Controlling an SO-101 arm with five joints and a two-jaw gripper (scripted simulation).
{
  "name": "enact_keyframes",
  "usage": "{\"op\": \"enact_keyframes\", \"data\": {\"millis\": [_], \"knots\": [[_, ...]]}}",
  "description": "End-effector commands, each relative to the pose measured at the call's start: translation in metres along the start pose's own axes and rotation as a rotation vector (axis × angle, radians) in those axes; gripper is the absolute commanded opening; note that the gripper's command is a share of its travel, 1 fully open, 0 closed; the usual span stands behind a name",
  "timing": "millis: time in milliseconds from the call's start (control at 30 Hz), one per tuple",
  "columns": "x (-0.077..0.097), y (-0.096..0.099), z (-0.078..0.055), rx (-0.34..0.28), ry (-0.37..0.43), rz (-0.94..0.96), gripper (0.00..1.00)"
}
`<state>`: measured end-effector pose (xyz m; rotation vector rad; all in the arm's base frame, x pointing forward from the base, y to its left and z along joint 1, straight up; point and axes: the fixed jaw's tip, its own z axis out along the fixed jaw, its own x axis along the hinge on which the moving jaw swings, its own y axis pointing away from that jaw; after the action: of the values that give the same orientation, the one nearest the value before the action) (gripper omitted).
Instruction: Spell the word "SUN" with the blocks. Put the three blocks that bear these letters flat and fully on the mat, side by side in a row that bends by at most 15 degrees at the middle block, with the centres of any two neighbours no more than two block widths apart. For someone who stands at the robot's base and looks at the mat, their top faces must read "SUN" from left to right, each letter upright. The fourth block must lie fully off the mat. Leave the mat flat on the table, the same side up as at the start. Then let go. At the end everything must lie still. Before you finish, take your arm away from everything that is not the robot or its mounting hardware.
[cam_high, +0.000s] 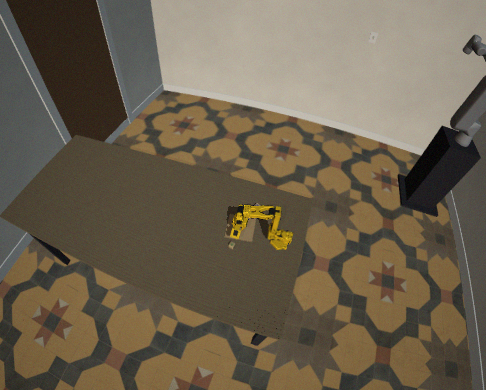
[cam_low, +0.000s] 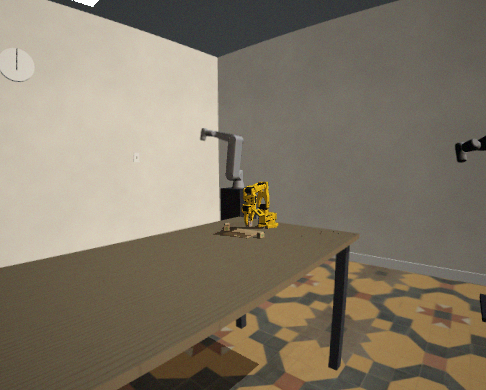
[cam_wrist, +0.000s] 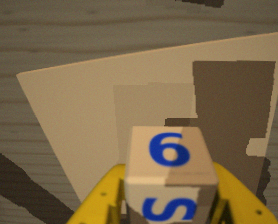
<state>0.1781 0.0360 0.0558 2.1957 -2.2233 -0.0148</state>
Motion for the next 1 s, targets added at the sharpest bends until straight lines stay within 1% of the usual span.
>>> {"op": "enact_keyframes", "data": {"millis": [0,433,467,967], "knots": [[-0.0003,-0.0085,-0.0107,0.075,-0.017,0.015,0.00],[-0.0003,-0.0085,-0.0107,0.075,-0.017,0.015,0.00],[-0.0006,-0.0098,-0.0130,0.089,-0.020,0.024,0.00],[-0.0006,-0.0098,-0.0130,0.089,-0.020,0.024,0.00]]}}
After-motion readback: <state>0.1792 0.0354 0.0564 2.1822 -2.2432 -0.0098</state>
